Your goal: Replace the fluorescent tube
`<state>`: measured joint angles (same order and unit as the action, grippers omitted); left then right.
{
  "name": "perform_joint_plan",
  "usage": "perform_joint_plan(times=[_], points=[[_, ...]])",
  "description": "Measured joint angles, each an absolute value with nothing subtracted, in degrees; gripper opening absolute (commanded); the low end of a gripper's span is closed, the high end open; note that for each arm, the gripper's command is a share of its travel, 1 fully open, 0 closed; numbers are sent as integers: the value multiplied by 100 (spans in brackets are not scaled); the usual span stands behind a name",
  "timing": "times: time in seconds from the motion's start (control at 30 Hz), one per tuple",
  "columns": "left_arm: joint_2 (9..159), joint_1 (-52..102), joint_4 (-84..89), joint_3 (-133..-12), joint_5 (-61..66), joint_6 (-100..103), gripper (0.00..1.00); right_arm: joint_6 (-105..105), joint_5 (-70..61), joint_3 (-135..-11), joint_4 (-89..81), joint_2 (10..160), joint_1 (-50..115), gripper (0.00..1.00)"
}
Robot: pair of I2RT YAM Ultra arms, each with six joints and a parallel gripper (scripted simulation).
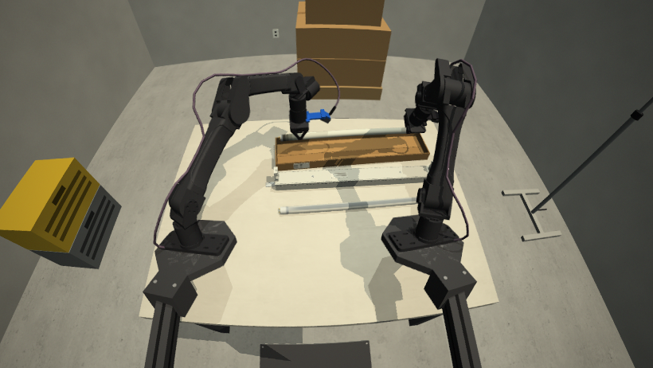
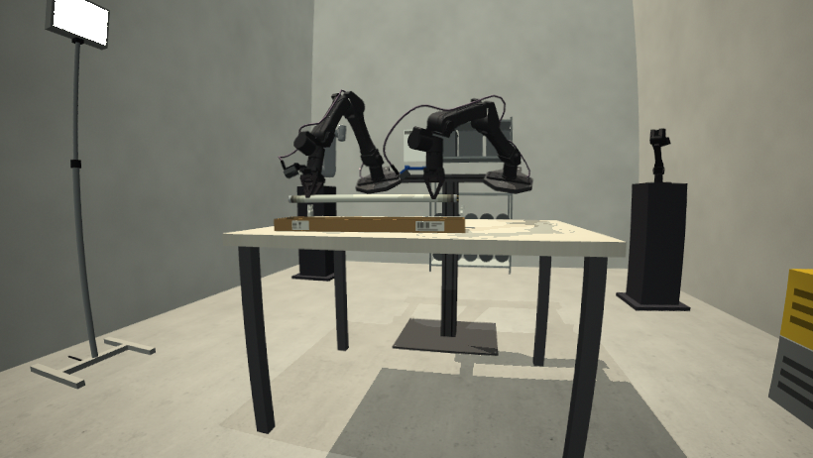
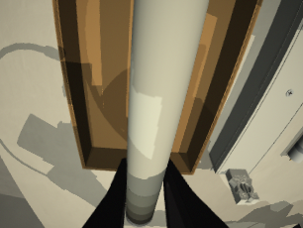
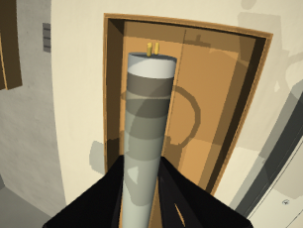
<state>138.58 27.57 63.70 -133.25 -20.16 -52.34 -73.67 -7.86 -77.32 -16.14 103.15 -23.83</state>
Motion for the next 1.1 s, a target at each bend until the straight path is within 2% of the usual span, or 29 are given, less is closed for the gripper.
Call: perform_joint_plan(times=[1.1], points=[[13900, 2740, 6357, -13347, -2012, -5242, 11, -7367, -786, -7769, -1610, 10363, -2375, 11]])
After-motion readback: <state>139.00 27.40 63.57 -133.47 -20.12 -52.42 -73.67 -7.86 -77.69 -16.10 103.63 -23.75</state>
